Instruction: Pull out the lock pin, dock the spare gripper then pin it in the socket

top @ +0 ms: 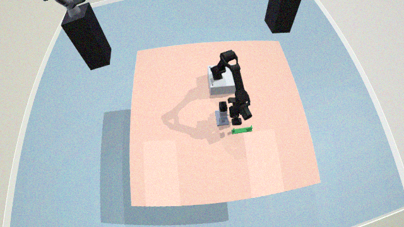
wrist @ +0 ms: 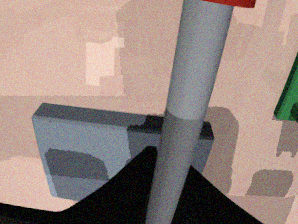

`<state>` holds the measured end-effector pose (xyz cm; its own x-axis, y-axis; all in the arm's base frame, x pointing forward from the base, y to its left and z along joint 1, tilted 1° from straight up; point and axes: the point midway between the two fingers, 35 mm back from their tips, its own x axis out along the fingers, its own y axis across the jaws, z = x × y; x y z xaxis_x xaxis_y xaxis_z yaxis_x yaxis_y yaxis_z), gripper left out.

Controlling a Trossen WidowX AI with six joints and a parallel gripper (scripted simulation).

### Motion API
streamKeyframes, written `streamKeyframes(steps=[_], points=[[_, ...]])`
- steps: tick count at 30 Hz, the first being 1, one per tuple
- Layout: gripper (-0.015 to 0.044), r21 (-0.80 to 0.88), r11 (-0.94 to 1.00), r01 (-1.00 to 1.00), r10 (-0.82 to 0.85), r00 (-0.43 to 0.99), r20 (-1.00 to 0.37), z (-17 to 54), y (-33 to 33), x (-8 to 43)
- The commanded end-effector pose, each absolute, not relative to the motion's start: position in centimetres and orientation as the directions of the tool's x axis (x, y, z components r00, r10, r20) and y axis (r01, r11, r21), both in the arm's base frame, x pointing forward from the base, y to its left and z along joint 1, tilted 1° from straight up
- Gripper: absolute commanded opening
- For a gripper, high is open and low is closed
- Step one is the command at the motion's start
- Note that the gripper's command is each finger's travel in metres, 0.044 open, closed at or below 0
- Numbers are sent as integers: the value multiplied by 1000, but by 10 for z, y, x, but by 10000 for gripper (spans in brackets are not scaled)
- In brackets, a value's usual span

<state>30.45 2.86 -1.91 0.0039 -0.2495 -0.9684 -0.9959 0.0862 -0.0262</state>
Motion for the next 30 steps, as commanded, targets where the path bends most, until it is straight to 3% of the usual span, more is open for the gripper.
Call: streamKeyframes(steps=[1, 11, 19, 30], points=[[0, -27, 85, -996, -253, 4, -967, -19, 25, 304], [0, -26, 85, -996, -253, 3, -968, -19, 22, 304], [200, -24, 88, -996, -249, 2, -968, -19, 23, 304], [200, -20, 88, -996, -250, -3, -968, -6, 33, 304]])
